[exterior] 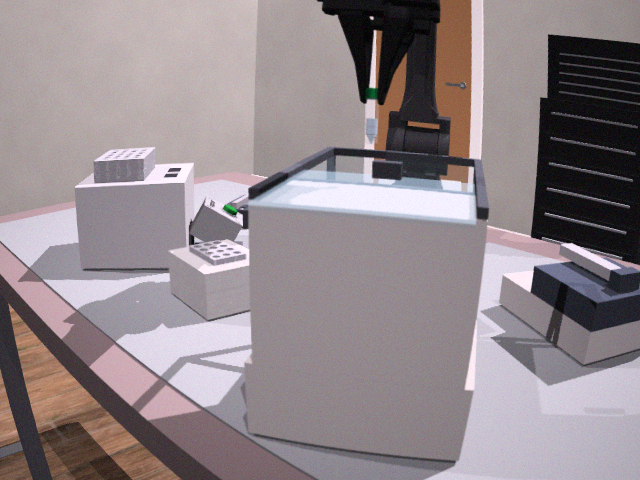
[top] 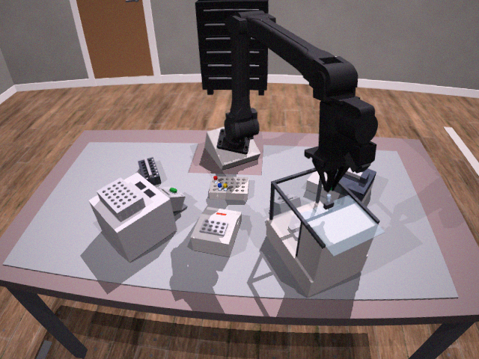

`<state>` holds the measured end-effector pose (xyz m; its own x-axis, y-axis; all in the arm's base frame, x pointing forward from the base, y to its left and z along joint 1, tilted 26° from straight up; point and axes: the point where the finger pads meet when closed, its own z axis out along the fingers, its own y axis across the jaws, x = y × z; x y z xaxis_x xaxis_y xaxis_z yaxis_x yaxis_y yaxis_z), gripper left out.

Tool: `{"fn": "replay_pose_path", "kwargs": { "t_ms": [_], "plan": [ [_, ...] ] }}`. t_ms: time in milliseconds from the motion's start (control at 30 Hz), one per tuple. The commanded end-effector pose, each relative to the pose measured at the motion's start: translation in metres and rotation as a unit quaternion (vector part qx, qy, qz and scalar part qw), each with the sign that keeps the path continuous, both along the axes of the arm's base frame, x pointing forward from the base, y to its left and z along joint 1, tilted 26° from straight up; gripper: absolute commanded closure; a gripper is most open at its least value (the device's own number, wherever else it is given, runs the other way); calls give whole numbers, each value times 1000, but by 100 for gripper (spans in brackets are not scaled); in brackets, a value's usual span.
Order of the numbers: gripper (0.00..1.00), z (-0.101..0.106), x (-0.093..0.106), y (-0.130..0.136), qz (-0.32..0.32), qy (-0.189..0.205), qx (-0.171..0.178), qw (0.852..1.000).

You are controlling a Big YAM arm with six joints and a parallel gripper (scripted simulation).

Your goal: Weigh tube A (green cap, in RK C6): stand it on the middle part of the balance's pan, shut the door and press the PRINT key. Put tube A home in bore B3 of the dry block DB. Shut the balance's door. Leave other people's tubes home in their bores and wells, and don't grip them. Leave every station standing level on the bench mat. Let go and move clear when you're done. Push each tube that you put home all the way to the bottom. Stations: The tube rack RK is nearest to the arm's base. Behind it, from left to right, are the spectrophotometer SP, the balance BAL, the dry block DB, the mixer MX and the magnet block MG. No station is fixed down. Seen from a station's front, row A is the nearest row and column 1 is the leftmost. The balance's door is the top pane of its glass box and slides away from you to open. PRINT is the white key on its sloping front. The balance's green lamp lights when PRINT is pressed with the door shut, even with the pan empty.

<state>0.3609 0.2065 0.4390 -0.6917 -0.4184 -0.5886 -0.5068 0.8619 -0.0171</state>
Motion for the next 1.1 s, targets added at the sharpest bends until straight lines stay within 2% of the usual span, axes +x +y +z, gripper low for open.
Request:
{"fn": "replay_pose_path", "kwargs": {
  "t_ms": [0,33,133,233,267,300,333,467,500,1067],
  "plan": [
    [91,34,-28,2,5,-2,9,1000],
    [91,5,-37,1,7,26,-8,1000],
    [91,-9,-53,-5,9,53,-21,998],
    [91,-9,-54,-5,9,53,-21,998],
    [91,-23,-48,-11,-5,83,-28,996],
    [91,-18,-61,-20,-8,83,-21,996],
    [91,-20,-63,-22,-8,83,-21,996],
    [91,-23,-58,-21,-8,81,-20,997],
    [91,-12,-56,-15,2,70,-19,997],
    [91,-12,-56,-15,2,70,-19,997]
  ]
}}
